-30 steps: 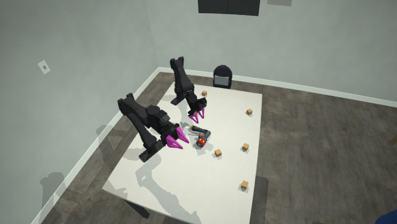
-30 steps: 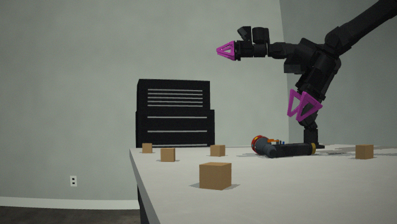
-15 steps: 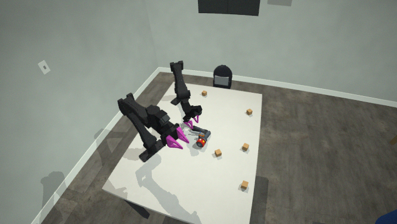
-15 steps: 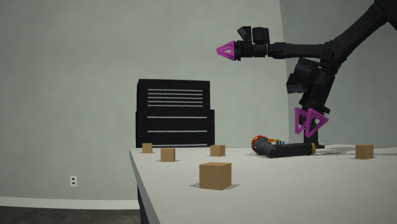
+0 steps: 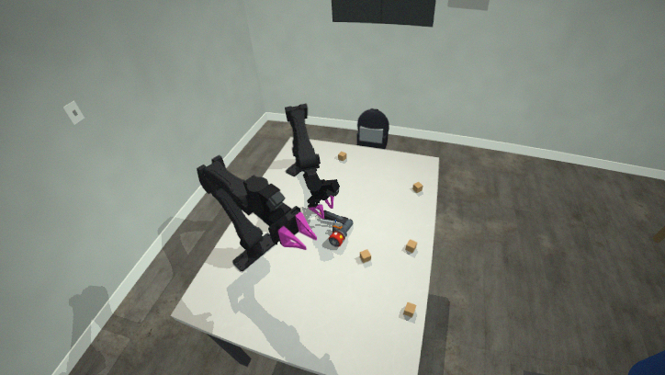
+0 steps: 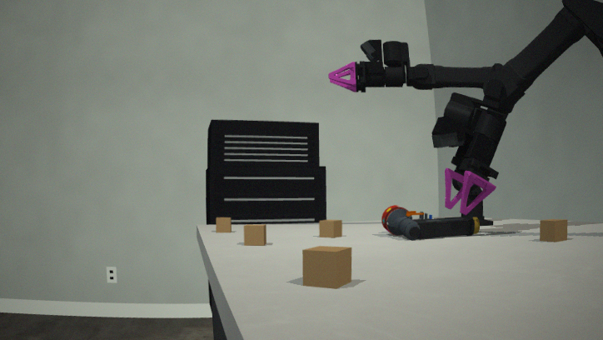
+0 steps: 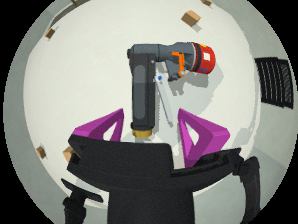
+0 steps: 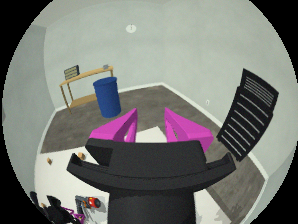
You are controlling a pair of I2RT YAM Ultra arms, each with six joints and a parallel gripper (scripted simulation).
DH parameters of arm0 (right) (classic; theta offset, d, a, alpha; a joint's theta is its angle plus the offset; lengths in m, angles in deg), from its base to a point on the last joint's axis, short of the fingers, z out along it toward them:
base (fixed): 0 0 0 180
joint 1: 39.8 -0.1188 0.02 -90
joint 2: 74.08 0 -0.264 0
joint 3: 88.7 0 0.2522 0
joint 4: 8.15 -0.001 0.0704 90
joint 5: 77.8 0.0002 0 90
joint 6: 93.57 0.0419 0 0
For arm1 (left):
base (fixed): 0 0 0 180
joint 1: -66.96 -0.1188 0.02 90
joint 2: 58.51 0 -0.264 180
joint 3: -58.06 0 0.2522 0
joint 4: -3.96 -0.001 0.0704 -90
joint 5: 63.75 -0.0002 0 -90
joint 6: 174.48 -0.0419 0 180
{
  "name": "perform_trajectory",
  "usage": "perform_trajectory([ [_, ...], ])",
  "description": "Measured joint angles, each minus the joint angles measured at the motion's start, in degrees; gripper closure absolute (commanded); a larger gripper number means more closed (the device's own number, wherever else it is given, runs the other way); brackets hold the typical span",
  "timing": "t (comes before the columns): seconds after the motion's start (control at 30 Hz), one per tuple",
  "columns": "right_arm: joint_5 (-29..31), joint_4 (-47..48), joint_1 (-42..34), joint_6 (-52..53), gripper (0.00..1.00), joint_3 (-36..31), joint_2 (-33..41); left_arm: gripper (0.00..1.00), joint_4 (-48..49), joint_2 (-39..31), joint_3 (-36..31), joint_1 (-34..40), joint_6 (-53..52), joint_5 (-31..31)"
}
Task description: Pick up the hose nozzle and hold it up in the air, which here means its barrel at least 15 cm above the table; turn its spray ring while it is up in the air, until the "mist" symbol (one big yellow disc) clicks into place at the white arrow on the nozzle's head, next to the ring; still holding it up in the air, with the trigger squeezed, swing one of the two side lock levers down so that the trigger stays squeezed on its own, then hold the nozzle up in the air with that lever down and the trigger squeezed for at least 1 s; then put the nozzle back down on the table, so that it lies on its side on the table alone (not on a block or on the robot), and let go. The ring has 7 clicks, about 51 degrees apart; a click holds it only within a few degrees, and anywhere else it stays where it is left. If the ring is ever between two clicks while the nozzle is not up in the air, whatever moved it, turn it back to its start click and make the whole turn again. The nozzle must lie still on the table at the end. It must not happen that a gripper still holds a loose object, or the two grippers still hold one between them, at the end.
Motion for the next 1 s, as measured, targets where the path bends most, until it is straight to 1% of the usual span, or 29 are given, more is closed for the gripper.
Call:
perform_trajectory([
  [0.43, 0.00, 0.00, 0.00, 0.00, 0.62, 0.00, 0.00, 0.23, 4.17, 3.10, -0.85, -0.83, -0.74, -0.44],
  [0.93, 0.00, 0.00, 0.00, 0.00, 0.62, 0.00, 0.00, 0.23, 6.82, 5.77, -1.07, -1.40, -1.31, -0.70],
  [0.97, 0.00, 0.00, 0.00, 0.00, 0.62, 0.00, 0.00, 0.65, 6.86, 5.75, -1.07, -1.36, -1.31, -0.70],
  [1.0, 0.00, 0.00, 0.00, 0.00, 0.62, 0.00, 0.00, 0.65, 6.99, 5.70, -1.07, -1.38, -1.29, -0.85],
])
